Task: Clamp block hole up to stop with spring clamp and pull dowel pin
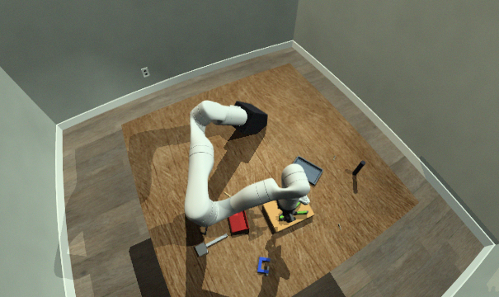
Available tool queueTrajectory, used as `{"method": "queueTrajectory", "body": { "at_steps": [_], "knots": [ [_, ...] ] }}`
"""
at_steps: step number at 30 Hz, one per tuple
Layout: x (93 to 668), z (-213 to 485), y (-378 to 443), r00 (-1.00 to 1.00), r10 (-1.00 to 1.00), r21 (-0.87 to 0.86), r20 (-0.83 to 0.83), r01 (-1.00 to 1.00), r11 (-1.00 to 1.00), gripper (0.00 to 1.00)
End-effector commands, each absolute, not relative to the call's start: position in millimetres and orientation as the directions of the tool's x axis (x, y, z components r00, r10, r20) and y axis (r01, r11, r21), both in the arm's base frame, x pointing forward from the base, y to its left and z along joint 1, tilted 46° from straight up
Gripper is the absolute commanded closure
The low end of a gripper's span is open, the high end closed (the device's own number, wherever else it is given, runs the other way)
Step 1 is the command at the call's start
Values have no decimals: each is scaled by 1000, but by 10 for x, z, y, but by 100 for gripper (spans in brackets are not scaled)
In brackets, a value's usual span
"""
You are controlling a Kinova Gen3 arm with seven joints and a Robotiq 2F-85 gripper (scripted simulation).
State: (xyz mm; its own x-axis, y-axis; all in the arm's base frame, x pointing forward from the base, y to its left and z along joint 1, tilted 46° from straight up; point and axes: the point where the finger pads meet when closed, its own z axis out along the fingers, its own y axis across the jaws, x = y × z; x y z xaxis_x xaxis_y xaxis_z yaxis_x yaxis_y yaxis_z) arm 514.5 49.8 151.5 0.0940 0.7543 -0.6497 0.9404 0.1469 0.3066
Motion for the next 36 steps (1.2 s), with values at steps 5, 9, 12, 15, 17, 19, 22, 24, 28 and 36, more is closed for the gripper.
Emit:
{"method": "queueTrajectory", "body": {
  "at_steps": [5, 9, 12, 15, 17, 19, 22, 24, 28, 36],
  "knots": [
    [5127, 1564, 545, 94, 755, 308, -649, 940, 148, 42],
    [5119, 1580, 559, 94, 755, 308, -649, 940, 148, 42],
    [5117, 1584, 563, 94, 755, 308, -649, 940, 148, 42],
    [5117, 1585, 564, 94, 755, 308, -649, 940, 148, 42],
    [5117, 1585, 564, 94, 755, 308, -649, 940, 148, 42],
    [5117, 1585, 564, 94, 755, 308, -649, 940, 148, 42],
    [5117, 1585, 564, 94, 755, 308, -649, 940, 148, 42],
    [5117, 1585, 564, 94, 755, 308, -649, 940, 148, 42],
    [5117, 1585, 564, 94, 755, 308, -649, 940, 148, 42],
    [5117, 1585, 564, 94, 755, 308, -649, 940, 148, 42]
  ]
}}
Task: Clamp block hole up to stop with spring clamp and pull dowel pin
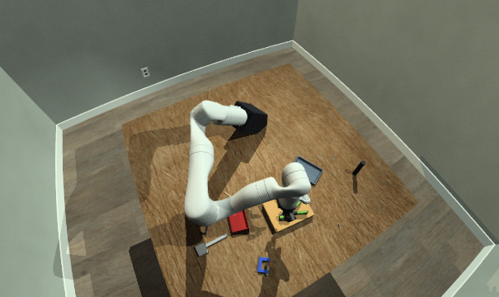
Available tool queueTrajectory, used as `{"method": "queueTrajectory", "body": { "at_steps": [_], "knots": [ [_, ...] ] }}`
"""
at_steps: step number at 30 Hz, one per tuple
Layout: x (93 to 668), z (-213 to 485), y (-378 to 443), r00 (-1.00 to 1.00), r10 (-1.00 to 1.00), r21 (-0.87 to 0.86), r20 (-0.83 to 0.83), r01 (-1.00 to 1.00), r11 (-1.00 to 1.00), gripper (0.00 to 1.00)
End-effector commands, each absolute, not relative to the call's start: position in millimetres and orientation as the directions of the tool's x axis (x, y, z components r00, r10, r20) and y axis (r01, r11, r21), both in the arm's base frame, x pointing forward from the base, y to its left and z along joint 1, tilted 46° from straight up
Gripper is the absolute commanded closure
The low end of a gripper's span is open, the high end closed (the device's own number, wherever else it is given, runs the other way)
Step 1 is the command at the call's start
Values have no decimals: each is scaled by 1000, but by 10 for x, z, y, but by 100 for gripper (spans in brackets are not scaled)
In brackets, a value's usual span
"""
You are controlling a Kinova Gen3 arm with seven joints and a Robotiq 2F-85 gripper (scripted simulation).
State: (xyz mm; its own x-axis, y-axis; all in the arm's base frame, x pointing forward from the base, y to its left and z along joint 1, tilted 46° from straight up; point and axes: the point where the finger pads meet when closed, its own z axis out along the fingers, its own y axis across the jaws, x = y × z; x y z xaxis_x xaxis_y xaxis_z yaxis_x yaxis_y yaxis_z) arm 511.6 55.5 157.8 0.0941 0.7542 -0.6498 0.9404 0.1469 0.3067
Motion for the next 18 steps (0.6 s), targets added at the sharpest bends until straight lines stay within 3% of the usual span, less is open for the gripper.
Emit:
{"method": "queueTrajectory", "body": {
  "at_steps": [1, 18],
  "knots": [
    [5117, 1585, 564, 94, 755, 308, -649, 940, 148, 42],
    [5144, 1481, 670, 90, 756, 306, -649, 940, 150, 42]
  ]
}}
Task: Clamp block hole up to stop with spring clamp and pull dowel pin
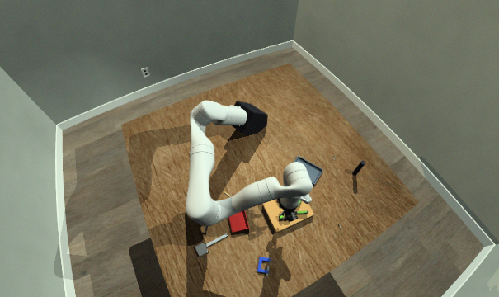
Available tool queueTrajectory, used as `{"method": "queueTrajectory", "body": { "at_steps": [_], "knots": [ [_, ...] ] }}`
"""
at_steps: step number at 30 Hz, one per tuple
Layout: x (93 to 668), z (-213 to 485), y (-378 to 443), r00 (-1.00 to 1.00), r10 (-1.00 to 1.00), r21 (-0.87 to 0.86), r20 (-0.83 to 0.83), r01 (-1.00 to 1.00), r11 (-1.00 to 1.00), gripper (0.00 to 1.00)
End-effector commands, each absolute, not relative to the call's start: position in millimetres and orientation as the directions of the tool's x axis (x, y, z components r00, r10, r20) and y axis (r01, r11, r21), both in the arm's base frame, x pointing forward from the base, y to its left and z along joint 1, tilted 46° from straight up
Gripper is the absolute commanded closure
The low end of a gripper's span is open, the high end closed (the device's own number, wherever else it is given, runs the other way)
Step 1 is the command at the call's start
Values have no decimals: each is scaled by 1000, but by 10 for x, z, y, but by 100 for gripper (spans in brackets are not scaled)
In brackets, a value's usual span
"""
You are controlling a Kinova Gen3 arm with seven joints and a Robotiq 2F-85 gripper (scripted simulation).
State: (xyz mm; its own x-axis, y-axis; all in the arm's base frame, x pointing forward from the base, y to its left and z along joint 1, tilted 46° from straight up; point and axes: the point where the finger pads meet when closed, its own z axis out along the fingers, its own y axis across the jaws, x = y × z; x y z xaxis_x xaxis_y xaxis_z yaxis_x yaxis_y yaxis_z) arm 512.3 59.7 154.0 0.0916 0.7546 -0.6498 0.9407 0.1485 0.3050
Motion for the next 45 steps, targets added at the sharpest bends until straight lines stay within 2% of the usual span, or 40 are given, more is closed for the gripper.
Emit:
{"method": "queueTrajectory", "body": {
  "at_steps": [1, 14, 15, 45],
  "knots": [
    [5144, 1481, 670, 90, 756, 306, -649, 940, 150, 42],
    [5212, 887, 1232, 73, 751, 294, -656, 941, 165, 42],
    [5212, 887, 1232, 73, 751, 294, -656, 941, 165, 23],
    [5212, 887, 1232, 73, 751, 294, -656, 941, 165, 23]
  ]
}}
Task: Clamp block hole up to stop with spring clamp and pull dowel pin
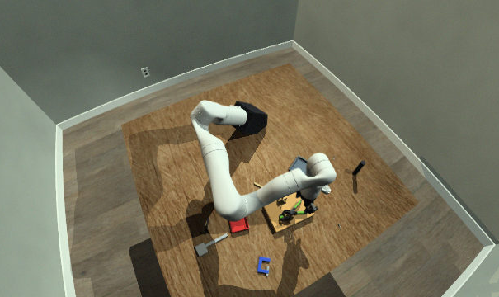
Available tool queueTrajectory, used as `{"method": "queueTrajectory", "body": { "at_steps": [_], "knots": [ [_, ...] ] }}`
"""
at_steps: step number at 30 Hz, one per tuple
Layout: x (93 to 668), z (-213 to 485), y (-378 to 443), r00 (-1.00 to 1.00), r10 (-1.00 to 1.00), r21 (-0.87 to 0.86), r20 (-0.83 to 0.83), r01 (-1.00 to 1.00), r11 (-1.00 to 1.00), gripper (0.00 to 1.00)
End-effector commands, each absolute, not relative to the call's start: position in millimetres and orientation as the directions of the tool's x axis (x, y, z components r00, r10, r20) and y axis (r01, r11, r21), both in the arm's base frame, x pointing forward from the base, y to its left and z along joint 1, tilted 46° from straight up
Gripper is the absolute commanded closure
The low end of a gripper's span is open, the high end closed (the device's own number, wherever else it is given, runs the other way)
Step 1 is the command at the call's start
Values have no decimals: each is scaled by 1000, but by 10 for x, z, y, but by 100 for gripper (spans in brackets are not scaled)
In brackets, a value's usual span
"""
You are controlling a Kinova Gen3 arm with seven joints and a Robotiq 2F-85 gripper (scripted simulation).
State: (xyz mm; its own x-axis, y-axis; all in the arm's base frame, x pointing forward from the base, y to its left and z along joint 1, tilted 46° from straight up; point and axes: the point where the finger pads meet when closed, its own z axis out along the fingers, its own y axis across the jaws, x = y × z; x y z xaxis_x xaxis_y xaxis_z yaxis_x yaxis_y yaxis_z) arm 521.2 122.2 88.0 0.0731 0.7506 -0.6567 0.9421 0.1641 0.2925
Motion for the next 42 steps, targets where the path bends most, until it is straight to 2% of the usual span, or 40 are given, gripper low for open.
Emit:
{"method": "queueTrajectory", "body": {
  "at_steps": [1, 42],
  "knots": [
    [5212, 887, 1232, 73, 751, 294, -656, 941, 165, 23],
    [5289, 729, 1089, 73, 751, 293, -656, 942, 165, 23]
  ]
}}
